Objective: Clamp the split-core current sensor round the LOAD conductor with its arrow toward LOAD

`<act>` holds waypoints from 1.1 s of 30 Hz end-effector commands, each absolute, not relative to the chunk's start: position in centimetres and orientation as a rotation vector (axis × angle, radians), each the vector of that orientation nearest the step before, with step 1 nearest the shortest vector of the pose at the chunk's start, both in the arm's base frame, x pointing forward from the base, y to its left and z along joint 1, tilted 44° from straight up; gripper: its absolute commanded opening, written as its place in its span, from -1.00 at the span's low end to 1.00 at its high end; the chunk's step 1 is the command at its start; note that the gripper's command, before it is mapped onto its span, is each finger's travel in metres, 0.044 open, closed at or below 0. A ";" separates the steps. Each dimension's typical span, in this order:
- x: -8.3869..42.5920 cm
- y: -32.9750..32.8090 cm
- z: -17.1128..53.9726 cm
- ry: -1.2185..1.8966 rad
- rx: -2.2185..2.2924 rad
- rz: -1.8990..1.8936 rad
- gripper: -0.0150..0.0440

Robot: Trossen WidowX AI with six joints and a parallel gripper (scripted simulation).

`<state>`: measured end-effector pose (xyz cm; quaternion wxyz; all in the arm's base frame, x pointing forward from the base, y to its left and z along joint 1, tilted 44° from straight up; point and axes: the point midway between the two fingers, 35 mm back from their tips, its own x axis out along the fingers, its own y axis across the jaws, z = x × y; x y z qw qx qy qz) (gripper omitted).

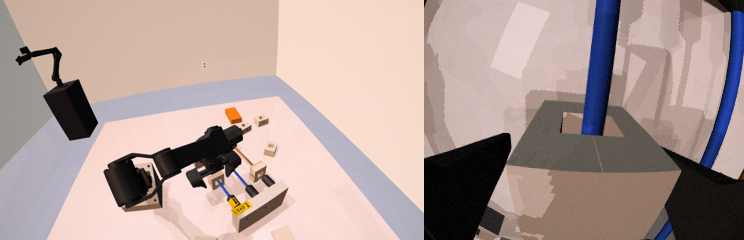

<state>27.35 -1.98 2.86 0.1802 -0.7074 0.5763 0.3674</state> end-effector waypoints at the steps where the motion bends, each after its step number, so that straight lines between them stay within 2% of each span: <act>1: 27.3 -2.0 2.9 1.629 -1.998 1.038 1.00; 11: 27.2 5.3 10.5 1.669 -1.969 1.051 1.00; 33: 27.2 5.4 10.6 1.670 -1.969 1.050 1.00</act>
